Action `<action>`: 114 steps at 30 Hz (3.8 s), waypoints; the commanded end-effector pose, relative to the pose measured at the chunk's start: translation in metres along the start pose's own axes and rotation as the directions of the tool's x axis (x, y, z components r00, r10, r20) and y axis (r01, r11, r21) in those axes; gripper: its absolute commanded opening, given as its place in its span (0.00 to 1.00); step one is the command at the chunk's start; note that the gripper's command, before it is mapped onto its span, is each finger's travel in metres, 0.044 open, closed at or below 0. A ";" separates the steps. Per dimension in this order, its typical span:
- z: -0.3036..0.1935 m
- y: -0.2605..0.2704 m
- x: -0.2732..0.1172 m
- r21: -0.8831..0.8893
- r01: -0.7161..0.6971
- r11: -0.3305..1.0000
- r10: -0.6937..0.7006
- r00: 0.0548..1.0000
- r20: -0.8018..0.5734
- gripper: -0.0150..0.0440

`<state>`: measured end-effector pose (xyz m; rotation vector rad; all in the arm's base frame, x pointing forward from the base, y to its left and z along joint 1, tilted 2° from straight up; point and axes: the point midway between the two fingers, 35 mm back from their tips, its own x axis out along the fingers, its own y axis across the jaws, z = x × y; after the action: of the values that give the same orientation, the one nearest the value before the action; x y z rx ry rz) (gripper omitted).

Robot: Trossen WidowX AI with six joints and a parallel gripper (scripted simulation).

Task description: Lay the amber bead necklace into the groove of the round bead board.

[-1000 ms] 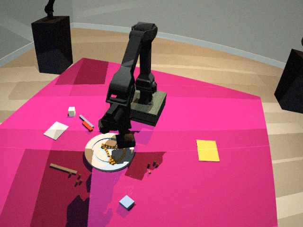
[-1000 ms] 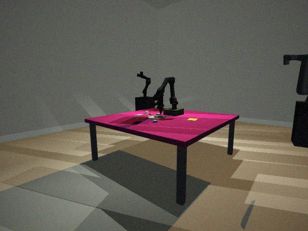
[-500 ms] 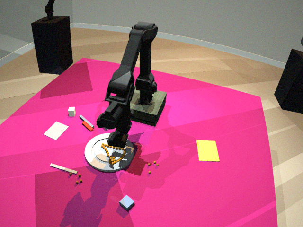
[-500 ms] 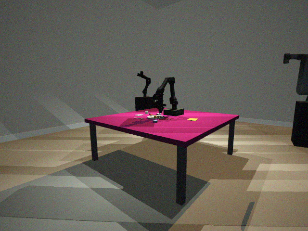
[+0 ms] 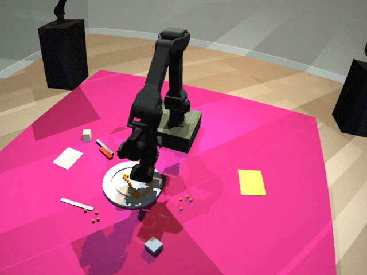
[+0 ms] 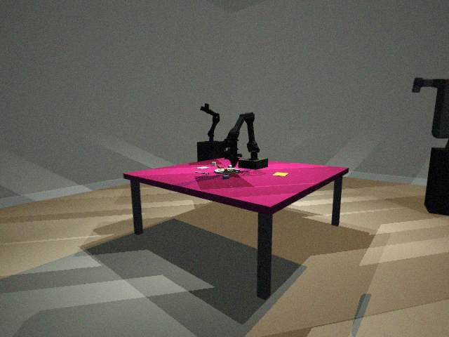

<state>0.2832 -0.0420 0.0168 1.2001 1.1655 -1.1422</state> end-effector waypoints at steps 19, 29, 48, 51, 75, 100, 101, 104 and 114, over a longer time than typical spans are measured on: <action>0.000 -0.002 0.021 0.001 0.006 1.000 -0.006 1.000 -0.001 0.25; 0.000 -0.002 0.021 0.001 0.006 1.000 -0.006 1.000 -0.001 0.25; 0.000 -0.002 0.021 0.001 0.006 1.000 -0.006 1.000 -0.001 0.25; 0.000 -0.002 0.021 0.001 0.006 1.000 -0.006 1.000 -0.001 0.25; -0.008 -0.013 0.023 0.009 0.006 1.000 -0.006 1.000 0.001 0.25; -0.008 -0.013 0.015 0.009 0.006 1.000 -0.006 1.000 0.001 1.00; -0.008 -0.013 0.015 0.009 0.006 1.000 -0.006 1.000 0.001 1.00; -0.008 -0.013 0.015 0.009 0.006 1.000 -0.006 1.000 0.001 1.00; -0.008 -0.013 0.015 0.009 0.006 1.000 -0.006 1.000 0.001 1.00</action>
<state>0.2707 -0.0344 0.0000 1.2000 1.1693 -1.1483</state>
